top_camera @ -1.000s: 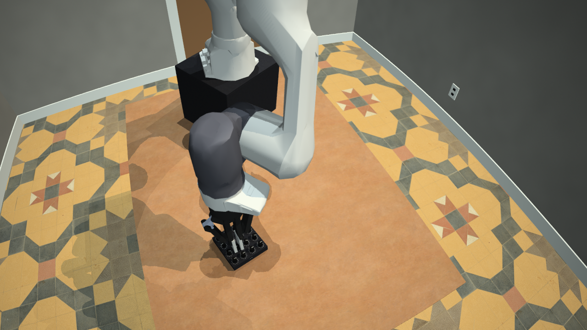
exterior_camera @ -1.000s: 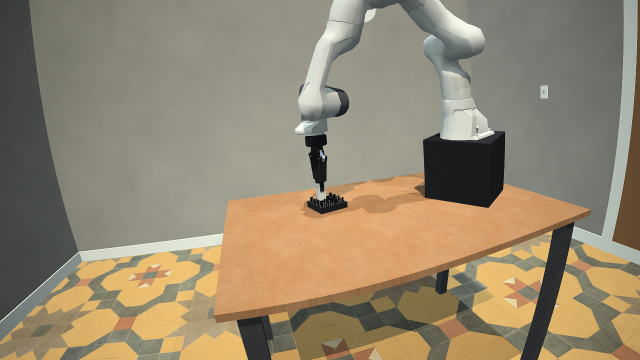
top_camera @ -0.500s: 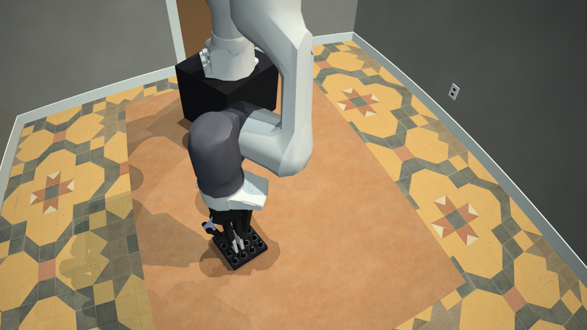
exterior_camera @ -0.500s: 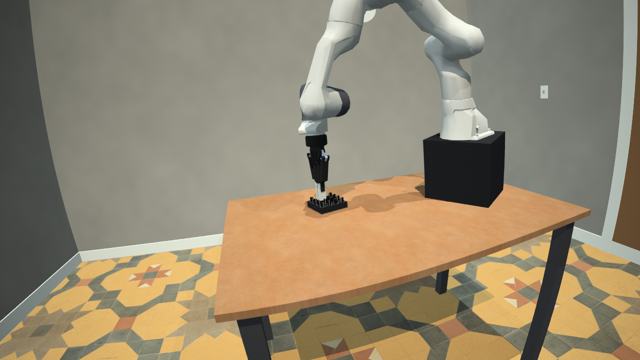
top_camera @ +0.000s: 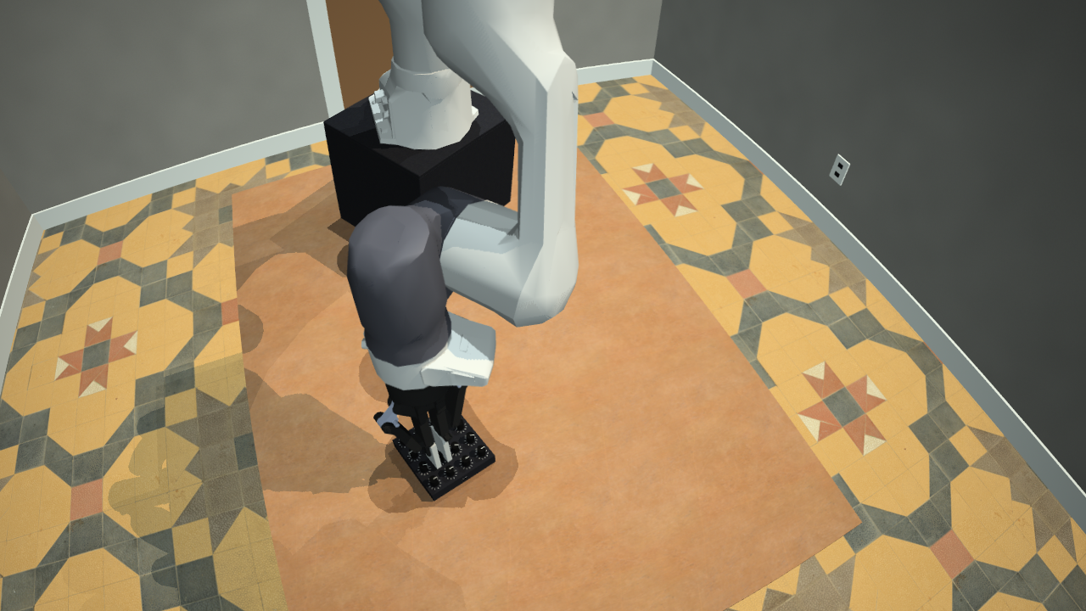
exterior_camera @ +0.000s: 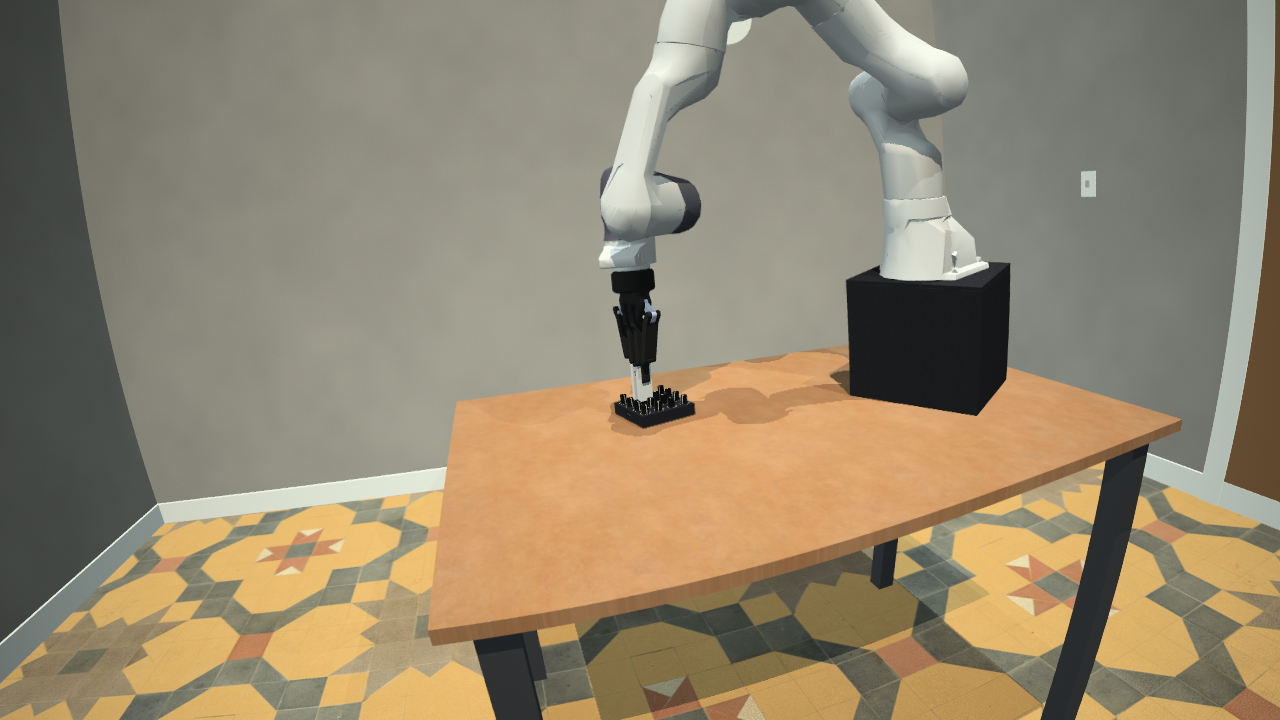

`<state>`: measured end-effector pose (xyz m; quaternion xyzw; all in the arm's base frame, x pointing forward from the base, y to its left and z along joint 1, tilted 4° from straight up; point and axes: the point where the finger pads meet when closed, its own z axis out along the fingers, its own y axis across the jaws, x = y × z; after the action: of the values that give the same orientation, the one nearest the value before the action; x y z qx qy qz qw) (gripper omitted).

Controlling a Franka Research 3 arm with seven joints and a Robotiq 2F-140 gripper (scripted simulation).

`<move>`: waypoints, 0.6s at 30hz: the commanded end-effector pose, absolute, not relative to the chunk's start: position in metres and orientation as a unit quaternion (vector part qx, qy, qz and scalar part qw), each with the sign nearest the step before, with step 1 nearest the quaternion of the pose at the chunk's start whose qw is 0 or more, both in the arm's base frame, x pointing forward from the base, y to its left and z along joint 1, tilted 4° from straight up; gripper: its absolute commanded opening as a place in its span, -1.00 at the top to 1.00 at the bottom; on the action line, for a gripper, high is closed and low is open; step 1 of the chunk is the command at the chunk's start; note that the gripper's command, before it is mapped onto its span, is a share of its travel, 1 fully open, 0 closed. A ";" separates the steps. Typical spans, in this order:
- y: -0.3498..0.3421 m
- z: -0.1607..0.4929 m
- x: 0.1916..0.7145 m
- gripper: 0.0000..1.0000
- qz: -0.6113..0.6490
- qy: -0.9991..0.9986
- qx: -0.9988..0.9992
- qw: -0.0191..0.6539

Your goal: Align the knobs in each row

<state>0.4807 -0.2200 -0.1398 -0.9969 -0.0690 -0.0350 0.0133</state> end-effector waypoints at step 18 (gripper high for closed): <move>-0.221 -0.140 0.481 0.77 -0.036 -0.078 -0.996 0.011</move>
<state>0.4809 -0.2205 -0.1396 -0.9965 -0.0746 -0.0356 0.0121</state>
